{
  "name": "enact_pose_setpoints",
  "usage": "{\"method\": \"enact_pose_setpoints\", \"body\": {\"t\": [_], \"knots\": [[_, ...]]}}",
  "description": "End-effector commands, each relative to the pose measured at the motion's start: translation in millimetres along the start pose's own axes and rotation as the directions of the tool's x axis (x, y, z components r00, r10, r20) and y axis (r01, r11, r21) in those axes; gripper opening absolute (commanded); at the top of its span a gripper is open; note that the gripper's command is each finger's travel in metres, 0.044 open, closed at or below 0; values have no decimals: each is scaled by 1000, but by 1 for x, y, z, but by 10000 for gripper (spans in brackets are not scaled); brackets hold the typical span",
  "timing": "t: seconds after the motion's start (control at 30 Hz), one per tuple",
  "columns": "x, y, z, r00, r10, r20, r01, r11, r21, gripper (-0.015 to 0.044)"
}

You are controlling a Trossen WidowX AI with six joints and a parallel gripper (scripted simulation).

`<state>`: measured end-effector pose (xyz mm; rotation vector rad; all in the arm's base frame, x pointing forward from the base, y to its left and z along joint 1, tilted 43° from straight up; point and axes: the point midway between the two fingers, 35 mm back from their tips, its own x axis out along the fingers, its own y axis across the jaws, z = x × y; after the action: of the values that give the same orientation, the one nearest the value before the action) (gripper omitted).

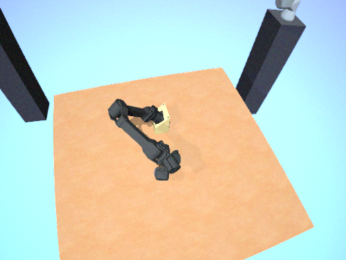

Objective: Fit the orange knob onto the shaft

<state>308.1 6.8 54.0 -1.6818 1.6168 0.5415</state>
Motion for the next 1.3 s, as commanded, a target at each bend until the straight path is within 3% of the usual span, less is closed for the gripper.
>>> {"method": "enact_pose_setpoints", "body": {"t": [0.0, 0.53, 0.8, 1.27], "knots": [[1, -1, 0, 1000, -6, 2, 6, 1000, -6, 0], [-3, 0, -1, 1000, -6, 2, 6, 1000, -6, 0], [-4, -2, 1, 1000, -6, 2, 6, 977, -214, 0], [1, 0, 1, 1000, -6, 2, 6, 977, -214, 0]]}}
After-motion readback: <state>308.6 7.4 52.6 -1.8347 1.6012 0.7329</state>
